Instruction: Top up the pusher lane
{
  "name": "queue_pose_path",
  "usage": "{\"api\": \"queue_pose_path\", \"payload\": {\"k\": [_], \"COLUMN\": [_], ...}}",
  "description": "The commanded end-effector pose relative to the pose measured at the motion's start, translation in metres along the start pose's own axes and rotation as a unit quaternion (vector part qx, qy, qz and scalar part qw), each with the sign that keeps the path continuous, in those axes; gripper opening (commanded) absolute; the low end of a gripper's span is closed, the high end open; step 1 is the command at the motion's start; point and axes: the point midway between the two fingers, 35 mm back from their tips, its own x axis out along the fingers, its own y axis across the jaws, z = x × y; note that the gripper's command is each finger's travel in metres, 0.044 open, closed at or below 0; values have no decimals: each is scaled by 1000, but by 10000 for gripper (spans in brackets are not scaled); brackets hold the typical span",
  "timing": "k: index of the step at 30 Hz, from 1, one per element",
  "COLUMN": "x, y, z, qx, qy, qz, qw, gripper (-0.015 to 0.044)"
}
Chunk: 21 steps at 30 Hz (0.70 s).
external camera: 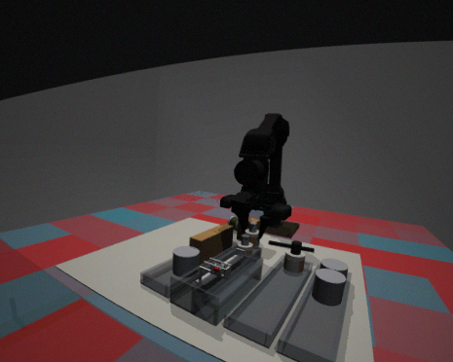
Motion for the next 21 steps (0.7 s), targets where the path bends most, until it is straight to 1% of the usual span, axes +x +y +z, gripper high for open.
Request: {"api": "queue_pose_path", "payload": {"k": [1, 21], "x": [-5, -7], "y": [0, 0], "z": [9, 16], "qx": [0, 0], "qy": [-14, -14], "qz": [1, 1], "qw": [1000, 1000], "gripper": [0, 0]}}
